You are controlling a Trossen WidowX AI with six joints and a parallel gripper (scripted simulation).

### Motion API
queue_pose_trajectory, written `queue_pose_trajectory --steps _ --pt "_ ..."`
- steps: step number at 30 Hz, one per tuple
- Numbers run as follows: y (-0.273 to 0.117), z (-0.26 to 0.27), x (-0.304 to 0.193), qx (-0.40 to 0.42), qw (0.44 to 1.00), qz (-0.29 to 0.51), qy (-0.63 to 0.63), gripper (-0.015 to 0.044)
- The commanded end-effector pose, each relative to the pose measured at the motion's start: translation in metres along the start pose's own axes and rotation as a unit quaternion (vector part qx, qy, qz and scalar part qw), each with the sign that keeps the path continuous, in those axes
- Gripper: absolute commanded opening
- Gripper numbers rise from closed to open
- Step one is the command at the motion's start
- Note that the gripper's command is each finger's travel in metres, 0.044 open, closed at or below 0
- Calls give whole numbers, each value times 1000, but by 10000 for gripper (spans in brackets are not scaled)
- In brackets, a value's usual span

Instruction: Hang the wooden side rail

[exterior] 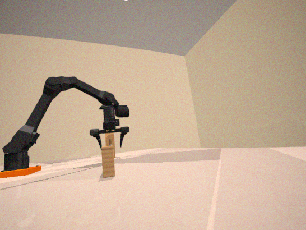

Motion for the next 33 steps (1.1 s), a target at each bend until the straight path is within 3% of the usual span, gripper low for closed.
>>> queue_pose_trajectory --steps 1,23,33 --pt "9 -2 0 -4 1000 -2 2 440" --pt "38 -4 1 -4 1000 -2 2 440" --pt "38 -4 1 -4 1000 -2 2 177"
Point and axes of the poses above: the point midway between the two fingers, 35 mm back from their tips, its own y axis out along the fingers, its own z axis across the jaws, x = y × z, the point moved 5 cm from there along -y, back along the fingers, and after that the axes turned 14 degrees about -y, right-handed, at the moved point
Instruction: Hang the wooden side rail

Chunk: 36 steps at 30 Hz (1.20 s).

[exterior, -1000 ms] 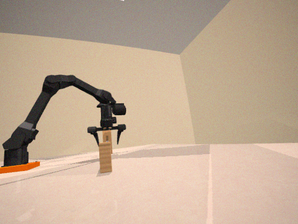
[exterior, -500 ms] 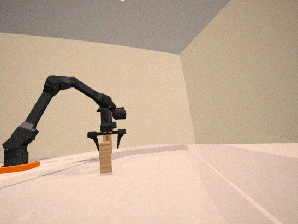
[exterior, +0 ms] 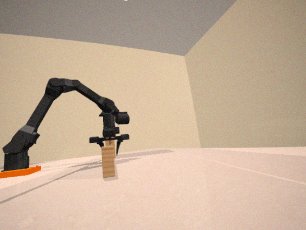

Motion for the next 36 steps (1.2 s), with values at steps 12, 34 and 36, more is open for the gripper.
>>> queue_pose_trajectory --steps 12,34,36 --pt "1 -1 0 -1 1000 -2 2 0" --pt "0 8 2 -1 999 -2 -50 0" --pt "0 9 2 -1 999 -2 -50 0"
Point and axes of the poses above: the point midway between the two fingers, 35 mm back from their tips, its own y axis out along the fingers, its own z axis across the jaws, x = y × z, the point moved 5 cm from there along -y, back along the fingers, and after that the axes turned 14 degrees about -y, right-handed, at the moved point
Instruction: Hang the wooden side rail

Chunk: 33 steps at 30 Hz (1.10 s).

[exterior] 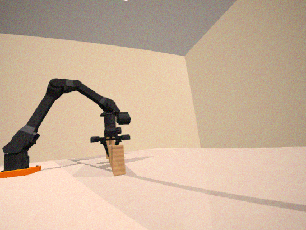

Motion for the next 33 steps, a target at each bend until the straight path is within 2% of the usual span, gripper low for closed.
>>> queue_pose_trajectory --steps 1,33 --pt "0 5 1 5 1000 -4 -14 0" --pt "-1 4 1 1 1000 -2 -11 0"
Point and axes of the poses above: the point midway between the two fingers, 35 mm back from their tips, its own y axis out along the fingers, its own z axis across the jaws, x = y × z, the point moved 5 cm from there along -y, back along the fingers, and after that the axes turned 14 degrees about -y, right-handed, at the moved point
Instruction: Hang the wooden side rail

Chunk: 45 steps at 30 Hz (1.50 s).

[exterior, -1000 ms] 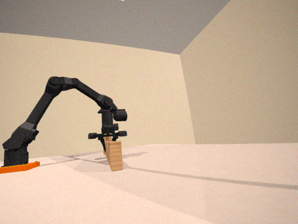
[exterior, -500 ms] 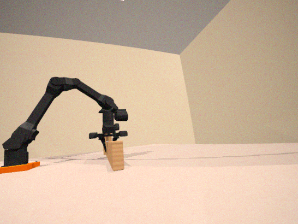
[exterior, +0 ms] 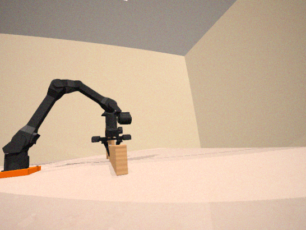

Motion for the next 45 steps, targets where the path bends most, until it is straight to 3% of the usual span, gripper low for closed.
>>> queue_pose_trajectory --steps 1,45 --pt "0 -1 0 9 1000 -4 -10 0" --pt "-7 -1 -1 10 1000 -5 -10 0"
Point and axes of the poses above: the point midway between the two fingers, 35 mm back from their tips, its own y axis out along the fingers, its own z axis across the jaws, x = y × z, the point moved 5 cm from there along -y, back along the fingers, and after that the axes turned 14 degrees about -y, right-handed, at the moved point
